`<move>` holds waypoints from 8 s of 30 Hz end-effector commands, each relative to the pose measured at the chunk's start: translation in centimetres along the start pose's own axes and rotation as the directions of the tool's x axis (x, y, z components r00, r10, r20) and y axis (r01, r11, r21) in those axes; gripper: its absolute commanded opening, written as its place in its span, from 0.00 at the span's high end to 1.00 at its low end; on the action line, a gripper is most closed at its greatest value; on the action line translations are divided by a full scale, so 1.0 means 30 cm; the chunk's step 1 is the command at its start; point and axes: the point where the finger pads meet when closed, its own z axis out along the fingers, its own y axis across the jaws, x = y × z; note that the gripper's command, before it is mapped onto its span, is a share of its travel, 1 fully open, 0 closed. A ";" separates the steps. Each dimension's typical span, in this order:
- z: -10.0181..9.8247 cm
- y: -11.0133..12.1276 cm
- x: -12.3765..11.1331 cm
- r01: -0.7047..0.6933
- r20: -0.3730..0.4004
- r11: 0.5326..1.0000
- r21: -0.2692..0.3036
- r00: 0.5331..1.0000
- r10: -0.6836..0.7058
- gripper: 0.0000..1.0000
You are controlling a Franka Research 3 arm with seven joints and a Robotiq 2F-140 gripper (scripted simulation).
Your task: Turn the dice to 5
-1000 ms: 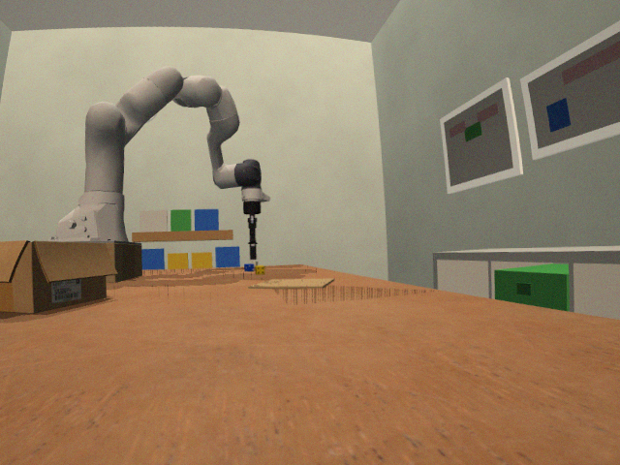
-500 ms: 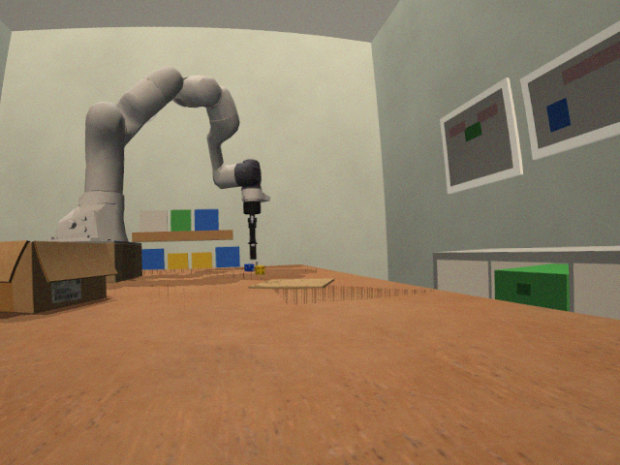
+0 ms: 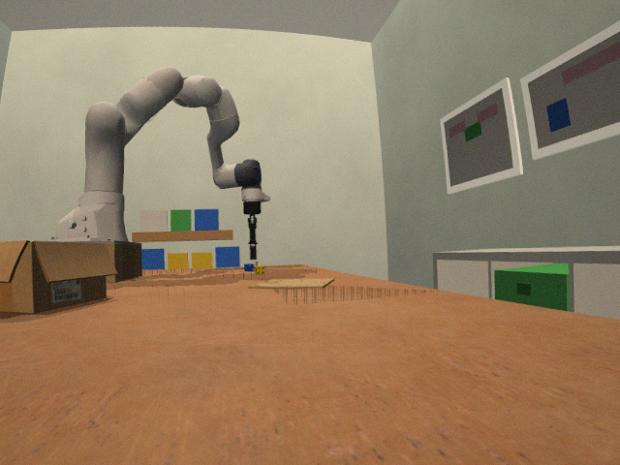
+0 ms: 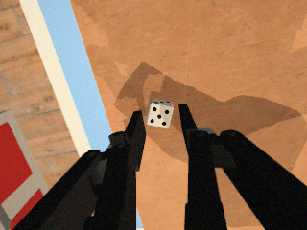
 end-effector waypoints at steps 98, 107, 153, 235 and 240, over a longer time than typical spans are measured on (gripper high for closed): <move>0.096 0.000 0.006 -0.003 -0.003 1.000 0.002 1.000 0.003 0.79; -0.032 0.000 0.006 -0.003 -0.003 1.000 0.002 1.000 0.003 0.79; -0.225 1.026 0.500 -0.195 0.001 0.981 -0.015 0.981 0.195 0.79; 0.077 2.474 0.188 -0.477 -0.002 0.879 0.003 0.879 0.477 0.79; 0.077 2.474 0.188 -0.477 -0.002 0.879 0.003 0.879 0.477 0.79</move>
